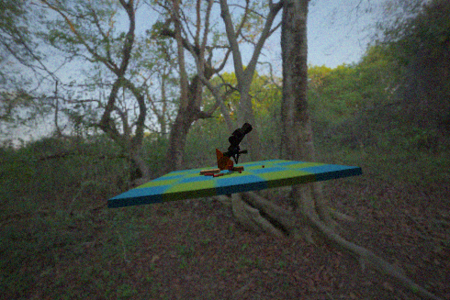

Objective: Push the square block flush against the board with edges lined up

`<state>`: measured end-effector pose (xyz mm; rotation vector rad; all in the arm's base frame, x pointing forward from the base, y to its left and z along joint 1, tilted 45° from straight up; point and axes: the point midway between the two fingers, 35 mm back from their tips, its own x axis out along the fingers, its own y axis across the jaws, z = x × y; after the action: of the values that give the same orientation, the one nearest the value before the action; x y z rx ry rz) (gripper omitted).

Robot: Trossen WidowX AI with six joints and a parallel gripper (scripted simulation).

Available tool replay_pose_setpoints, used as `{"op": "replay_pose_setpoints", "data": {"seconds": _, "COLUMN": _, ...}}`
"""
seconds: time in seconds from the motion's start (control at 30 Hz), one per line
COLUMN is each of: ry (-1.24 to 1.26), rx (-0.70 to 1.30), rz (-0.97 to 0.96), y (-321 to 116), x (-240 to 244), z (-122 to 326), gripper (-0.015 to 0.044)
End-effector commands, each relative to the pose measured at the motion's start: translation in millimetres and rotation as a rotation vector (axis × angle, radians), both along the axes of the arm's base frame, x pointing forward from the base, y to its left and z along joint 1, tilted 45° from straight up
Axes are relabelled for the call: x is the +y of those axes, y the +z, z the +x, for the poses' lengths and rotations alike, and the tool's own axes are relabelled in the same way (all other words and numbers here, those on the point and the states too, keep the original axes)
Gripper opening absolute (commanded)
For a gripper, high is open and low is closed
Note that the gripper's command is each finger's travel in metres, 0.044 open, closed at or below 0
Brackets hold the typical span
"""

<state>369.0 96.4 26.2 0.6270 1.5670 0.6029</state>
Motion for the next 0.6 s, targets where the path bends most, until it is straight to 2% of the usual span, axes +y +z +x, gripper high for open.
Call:
{"op": "replay_pose_setpoints", "data": {"seconds": 0.0, "ry": -0.001, "rx": 0.002, "rz": 0.000, "y": 1, "x": 0, "z": -7, "gripper": 0.0000}}
{"op": "replay_pose_setpoints", "data": {"seconds": 0.47, "ry": 0.016, "rx": 0.008, "rz": -0.003, "y": 18, "x": -6, "z": -164, "gripper": 0.0000}}
{"op": "replay_pose_setpoints", "data": {"seconds": 0.57, "ry": 0.018, "rx": 0.008, "rz": -0.003, "y": 15, "x": -5, "z": -181, "gripper": 0.0000}}
